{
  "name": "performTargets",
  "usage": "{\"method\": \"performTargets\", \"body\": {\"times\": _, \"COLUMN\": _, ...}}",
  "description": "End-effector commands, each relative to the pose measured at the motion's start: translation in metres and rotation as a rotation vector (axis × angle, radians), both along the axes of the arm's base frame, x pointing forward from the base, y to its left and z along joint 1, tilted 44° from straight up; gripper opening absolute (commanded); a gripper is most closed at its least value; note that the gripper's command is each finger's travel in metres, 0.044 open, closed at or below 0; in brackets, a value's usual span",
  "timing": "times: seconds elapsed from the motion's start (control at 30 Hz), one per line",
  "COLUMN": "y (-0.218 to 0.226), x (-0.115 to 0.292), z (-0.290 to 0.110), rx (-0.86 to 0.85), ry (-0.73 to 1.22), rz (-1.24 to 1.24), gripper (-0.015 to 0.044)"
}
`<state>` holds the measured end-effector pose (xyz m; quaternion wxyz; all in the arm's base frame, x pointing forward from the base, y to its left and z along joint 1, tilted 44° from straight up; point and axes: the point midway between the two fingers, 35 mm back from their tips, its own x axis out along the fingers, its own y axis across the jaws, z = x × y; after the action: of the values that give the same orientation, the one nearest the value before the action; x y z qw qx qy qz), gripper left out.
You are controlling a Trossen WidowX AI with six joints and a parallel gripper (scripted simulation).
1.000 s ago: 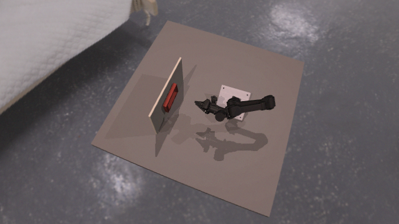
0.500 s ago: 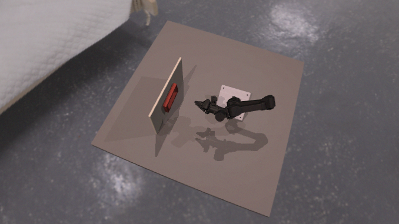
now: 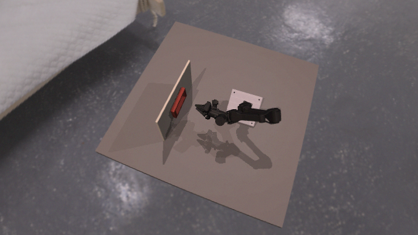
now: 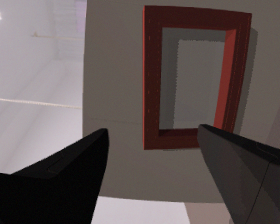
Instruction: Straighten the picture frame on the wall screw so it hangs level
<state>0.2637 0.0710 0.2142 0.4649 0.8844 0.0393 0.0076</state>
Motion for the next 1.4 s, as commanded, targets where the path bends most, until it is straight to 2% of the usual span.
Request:
{"method": "performTargets", "body": {"times": 0.0, "y": 0.002, "x": 0.01, "z": -0.01, "rx": 0.033, "ry": 0.003, "rz": -0.001, "gripper": 0.026}}
{"method": "performTargets", "body": {"times": 0.53, "y": 0.002, "x": 0.011, "z": -0.01, "rx": 0.033, "ry": 0.003, "rz": -0.001, "gripper": 0.026}}
{"method": "performTargets", "body": {"times": 0.67, "y": 0.005, "x": 0.026, "z": -0.006, "rx": 0.033, "ry": 0.002, "rz": -0.001, "gripper": 0.026}}
{"method": "performTargets", "body": {"times": 0.97, "y": 0.008, "x": 0.089, "z": -0.011, "rx": 0.032, "ry": -0.001, "rz": -0.001, "gripper": 0.026}}
{"method": "performTargets", "body": {"times": 1.37, "y": 0.008, "x": 0.09, "z": -0.011, "rx": 0.032, "ry": -0.001, "rz": -0.001, "gripper": 0.026}}
